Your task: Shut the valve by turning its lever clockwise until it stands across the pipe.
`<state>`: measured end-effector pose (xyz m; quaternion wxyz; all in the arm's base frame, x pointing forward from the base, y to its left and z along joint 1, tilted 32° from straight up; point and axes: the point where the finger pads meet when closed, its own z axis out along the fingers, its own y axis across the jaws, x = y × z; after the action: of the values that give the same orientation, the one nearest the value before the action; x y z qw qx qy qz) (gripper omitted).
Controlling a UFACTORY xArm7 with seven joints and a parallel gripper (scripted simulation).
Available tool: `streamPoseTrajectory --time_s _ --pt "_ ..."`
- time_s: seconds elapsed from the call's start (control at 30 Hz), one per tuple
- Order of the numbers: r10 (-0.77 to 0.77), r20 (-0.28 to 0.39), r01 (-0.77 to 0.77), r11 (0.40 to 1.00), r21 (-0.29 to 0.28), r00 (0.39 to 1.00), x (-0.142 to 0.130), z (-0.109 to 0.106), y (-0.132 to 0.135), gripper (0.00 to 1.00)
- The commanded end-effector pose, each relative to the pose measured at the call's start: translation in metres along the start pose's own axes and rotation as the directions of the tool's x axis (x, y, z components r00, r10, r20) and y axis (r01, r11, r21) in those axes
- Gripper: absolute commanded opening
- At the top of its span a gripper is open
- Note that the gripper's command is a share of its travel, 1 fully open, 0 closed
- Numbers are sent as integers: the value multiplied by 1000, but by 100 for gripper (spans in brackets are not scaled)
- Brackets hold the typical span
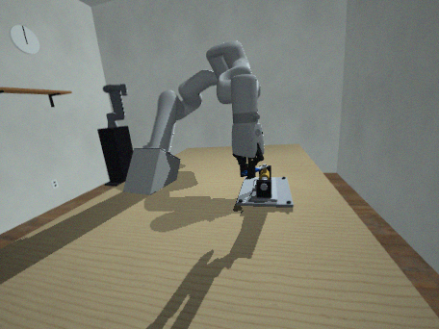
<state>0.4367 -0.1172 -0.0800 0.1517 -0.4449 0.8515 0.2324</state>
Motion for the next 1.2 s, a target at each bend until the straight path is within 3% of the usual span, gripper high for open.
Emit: streamPoseTrajectory --time_s 0.0,1.17 --pt "32 3 -32 999 -2 999 1 -2 4 0" --pt "228 2 -228 974 -2 974 -1 -2 20 0"
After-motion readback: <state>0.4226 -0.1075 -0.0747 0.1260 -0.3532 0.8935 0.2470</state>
